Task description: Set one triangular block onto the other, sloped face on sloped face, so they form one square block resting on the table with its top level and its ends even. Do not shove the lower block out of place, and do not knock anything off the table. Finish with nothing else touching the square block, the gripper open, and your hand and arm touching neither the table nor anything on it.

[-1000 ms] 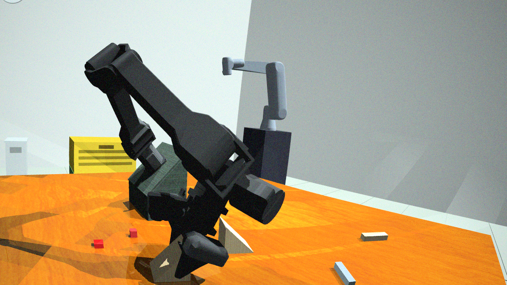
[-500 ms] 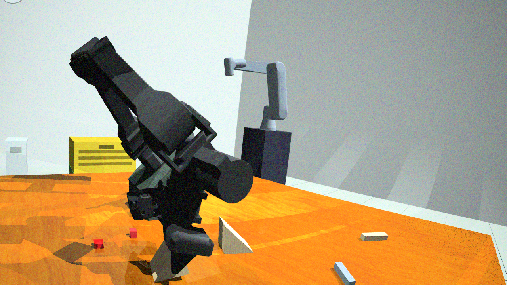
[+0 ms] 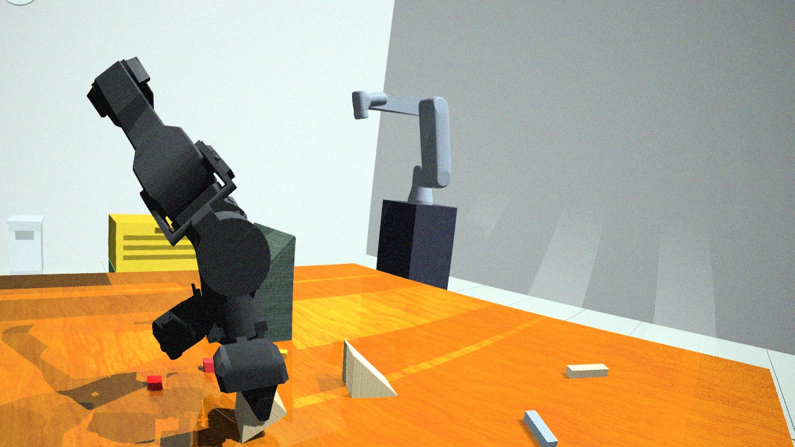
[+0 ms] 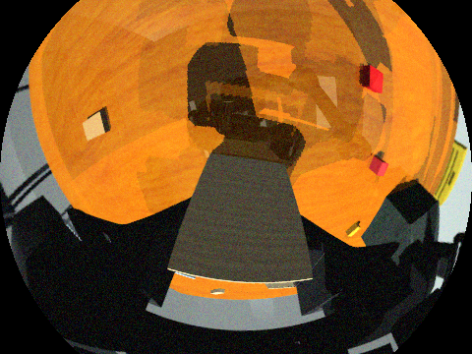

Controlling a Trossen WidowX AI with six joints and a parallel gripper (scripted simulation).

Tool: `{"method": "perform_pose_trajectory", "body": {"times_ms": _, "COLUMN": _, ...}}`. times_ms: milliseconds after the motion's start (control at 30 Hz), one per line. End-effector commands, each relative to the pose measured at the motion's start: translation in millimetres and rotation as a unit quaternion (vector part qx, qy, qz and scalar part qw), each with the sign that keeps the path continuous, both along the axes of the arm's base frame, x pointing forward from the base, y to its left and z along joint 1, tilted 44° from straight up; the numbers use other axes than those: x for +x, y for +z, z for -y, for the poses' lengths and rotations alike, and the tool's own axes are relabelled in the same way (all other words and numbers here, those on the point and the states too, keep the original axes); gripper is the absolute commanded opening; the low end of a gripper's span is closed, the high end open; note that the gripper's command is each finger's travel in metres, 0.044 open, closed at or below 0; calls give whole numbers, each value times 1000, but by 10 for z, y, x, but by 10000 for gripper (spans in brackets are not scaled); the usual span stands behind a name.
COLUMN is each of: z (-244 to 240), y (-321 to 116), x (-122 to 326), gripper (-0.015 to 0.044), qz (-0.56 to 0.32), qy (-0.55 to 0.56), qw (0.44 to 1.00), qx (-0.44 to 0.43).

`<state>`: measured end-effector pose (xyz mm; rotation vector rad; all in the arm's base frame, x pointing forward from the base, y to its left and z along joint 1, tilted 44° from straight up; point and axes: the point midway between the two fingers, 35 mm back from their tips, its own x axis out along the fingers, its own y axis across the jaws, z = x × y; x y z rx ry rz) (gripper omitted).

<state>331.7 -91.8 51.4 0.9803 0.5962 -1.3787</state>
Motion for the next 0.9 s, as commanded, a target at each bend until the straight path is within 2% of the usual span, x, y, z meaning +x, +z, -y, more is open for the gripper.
{"method": "perform_pose_trajectory", "body": {"times_ms": 0, "z": 36, "y": 60, "x": -31, "gripper": 0, "qz": 3, "qy": 16, "qw": 998, "qx": 56}}
{"method": "perform_pose_trajectory", "body": {"times_ms": 767, "z": 365, "y": 306, "x": -112, "gripper": 0, "qz": 27, "qy": 80, "qw": 938, "qx": 336}}
{"method": "perform_pose_trajectory", "body": {"times_ms": 800, "z": 317, "y": 282, "x": -108, "gripper": 26, "qz": 21, "qy": 69, "qw": 953, "qx": 295}}
{"method": "perform_pose_trajectory", "body": {"times_ms": 867, "z": 317, "y": 282, "x": -108, "gripper": 79, "qz": 21, "qy": 69, "qw": 953, "qx": 295}}
